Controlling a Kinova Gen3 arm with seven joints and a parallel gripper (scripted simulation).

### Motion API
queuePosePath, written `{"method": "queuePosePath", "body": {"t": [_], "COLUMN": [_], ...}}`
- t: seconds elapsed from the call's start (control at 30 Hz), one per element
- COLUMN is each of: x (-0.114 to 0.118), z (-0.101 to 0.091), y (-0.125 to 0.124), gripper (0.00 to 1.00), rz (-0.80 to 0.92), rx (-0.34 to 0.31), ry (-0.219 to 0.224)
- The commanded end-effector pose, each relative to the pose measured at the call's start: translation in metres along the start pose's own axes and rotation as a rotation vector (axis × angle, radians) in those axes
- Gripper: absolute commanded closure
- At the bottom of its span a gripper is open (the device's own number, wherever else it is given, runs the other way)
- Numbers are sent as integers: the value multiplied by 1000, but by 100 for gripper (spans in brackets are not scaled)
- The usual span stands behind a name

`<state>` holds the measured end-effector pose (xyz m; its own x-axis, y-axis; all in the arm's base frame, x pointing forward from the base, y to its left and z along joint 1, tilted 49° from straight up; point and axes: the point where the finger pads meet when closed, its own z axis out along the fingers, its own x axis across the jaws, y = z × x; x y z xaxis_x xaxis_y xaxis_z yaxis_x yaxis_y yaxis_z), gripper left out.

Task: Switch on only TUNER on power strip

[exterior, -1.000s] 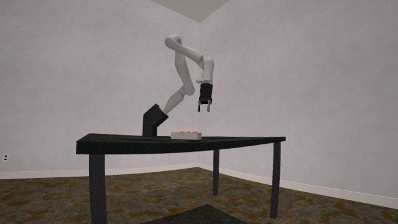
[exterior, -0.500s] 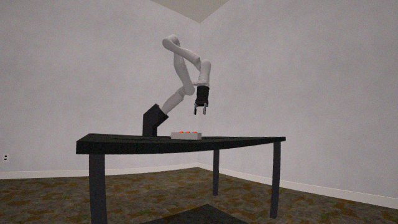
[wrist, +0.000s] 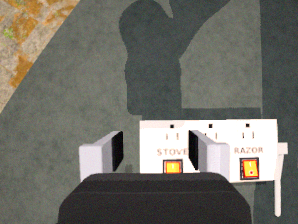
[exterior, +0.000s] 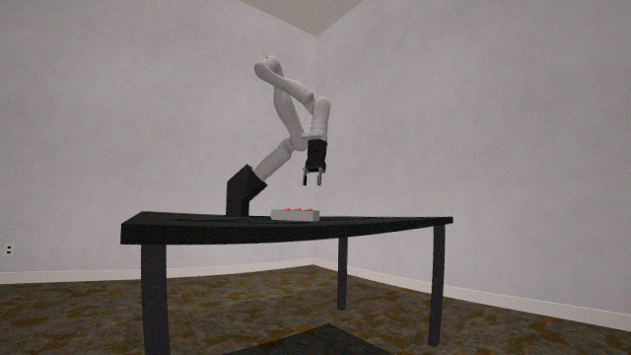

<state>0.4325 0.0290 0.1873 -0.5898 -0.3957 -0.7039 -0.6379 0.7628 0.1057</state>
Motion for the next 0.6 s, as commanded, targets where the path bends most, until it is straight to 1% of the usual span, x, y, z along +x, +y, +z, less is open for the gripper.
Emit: {"method": "queuePosePath", "body": {"t": [0.0,0.07,0.1,0.4,0.43,0.57], "x": [1,1,10,10,18,18], "z": [1,1,7,7,13,13], "y": [1,1,4,4,8,8], "gripper": [0,0,0,0,0,0], "rz": [3,3,6,6,9,9], "rx": [-4,-4,-16,-16,-28,-28], "ry": [-2,-2,0,0,2,2]}}
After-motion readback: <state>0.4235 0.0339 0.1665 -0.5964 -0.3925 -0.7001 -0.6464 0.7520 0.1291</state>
